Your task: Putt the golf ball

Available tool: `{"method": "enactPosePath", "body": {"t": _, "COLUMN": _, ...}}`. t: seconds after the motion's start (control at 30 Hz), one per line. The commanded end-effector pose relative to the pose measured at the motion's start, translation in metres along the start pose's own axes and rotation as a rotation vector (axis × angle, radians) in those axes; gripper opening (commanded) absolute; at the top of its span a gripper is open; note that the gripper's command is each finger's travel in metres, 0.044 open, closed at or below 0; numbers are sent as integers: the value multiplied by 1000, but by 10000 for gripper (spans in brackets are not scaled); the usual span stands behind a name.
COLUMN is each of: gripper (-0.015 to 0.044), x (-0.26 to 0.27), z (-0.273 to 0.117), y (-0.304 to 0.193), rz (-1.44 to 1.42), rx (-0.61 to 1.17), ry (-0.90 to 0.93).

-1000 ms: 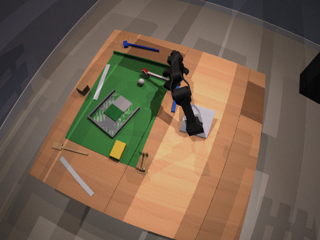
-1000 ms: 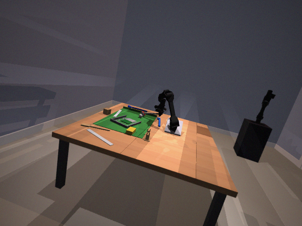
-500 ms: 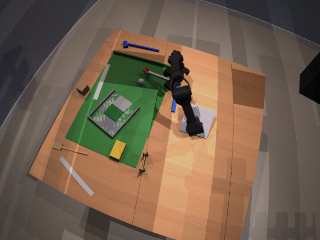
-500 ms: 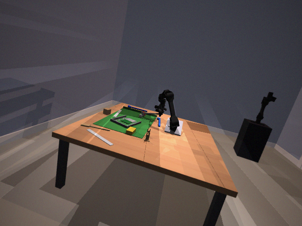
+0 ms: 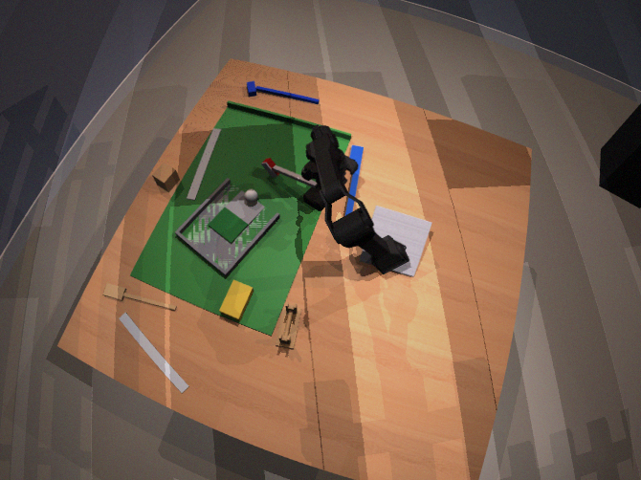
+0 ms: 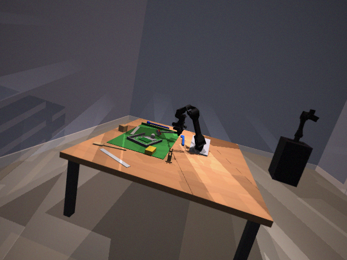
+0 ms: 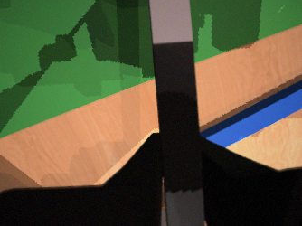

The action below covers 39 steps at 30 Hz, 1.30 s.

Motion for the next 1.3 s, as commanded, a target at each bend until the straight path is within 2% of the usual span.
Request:
{"method": "enactPosePath", "body": {"t": 0.0, "gripper": 0, "x": 2, "z": -14, "y": 0, "rz": 4, "rx": -14, "ry": 1}}
{"method": "enactPosePath", "body": {"t": 0.3, "gripper": 0, "x": 2, "z": -57, "y": -2, "rz": 4, "rx": -14, "ry": 0}}
{"method": "enactPosePath", "body": {"t": 1.27, "gripper": 0, "x": 1, "z": -49, "y": -1, "rz": 14, "rx": -10, "ry": 5}}
Point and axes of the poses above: the point midway between the two fingers, 35 mm back from their tips, its own z axis out along the fingers, its own x axis across the jaws, y = z × x, the point moved 9 cm from there along -z, back along the fingers, and after that the axes turned 9 degrees about z, right-handed, at the moved point
